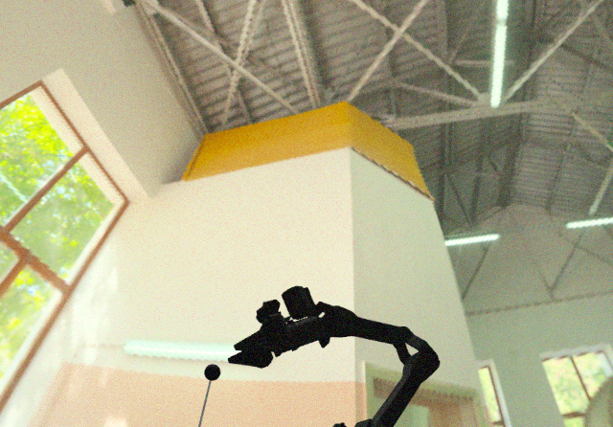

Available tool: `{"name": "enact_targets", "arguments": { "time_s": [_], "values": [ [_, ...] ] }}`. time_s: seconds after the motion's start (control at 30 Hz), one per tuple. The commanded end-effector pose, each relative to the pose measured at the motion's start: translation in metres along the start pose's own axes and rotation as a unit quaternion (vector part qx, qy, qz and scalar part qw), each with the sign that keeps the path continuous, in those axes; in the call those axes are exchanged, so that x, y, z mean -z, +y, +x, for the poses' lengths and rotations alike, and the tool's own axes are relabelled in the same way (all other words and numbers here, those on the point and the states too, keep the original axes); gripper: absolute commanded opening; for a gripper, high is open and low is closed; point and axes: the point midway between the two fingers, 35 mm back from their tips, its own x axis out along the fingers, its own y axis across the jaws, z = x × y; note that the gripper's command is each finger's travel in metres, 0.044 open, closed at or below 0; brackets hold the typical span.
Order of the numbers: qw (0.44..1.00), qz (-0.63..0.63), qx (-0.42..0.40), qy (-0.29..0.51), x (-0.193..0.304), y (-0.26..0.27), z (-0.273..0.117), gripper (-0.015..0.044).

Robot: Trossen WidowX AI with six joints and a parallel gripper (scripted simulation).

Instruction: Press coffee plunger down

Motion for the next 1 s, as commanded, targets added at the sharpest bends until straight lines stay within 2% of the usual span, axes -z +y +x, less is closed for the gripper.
{"name": "enact_targets", "arguments": {
  "time_s": [0.0,0.97],
  "values": [
    [1.0,0.005,-0.004,0.001,0.019,0.001,0.01,0.044],
    [1.0,0.005,-0.003,0.0,0.018,0.0,0.048,0.044]
  ]
}}
